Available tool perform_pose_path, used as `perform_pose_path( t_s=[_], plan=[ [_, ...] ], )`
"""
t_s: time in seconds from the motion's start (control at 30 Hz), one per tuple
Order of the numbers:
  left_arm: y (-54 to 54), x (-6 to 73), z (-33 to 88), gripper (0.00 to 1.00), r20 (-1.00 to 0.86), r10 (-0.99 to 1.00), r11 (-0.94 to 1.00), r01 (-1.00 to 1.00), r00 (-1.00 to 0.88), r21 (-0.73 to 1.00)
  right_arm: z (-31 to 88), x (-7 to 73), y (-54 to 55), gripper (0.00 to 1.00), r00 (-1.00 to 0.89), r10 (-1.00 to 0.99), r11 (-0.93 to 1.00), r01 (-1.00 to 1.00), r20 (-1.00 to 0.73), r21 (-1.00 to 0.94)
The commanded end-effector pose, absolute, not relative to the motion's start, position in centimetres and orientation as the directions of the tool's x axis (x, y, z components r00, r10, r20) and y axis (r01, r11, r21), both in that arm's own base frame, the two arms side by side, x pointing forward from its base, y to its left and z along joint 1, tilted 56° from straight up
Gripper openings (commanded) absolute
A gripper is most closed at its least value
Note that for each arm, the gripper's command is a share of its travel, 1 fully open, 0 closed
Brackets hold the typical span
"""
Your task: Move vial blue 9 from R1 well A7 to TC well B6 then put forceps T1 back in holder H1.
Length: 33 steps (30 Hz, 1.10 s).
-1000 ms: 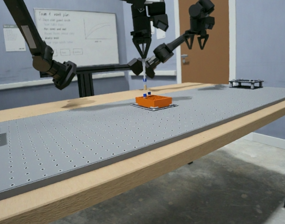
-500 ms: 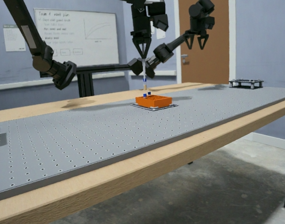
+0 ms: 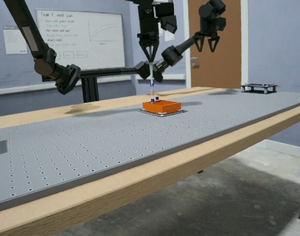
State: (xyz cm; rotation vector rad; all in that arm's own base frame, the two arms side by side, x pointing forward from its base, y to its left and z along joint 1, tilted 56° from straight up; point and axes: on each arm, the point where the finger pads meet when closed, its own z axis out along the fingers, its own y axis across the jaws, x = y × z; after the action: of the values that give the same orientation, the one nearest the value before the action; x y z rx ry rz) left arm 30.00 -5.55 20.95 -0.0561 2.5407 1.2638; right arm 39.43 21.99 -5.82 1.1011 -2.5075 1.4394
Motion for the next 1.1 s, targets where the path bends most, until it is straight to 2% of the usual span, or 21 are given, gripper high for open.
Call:
perform_pose_path(
  t_s=[0.0, 1.07],
  plan=[
    [-5.9, 30.4, 21.6, 1.0, -0.299, 0.094, 0.616, -0.181, -0.95, 0.767, -5.5, 40.1, 21.2, 0.09, -0.762, -0.539, 0.33, -0.583, 0.359, -0.743],
    [-5.9, 30.4, 21.6, 1.0, -0.299, 0.094, 0.616, -0.181, -0.95, 0.767, -6.6, 40.3, 20.9, 0.09, -0.755, -0.549, 0.328, -0.589, 0.358, -0.738]
  ],
)
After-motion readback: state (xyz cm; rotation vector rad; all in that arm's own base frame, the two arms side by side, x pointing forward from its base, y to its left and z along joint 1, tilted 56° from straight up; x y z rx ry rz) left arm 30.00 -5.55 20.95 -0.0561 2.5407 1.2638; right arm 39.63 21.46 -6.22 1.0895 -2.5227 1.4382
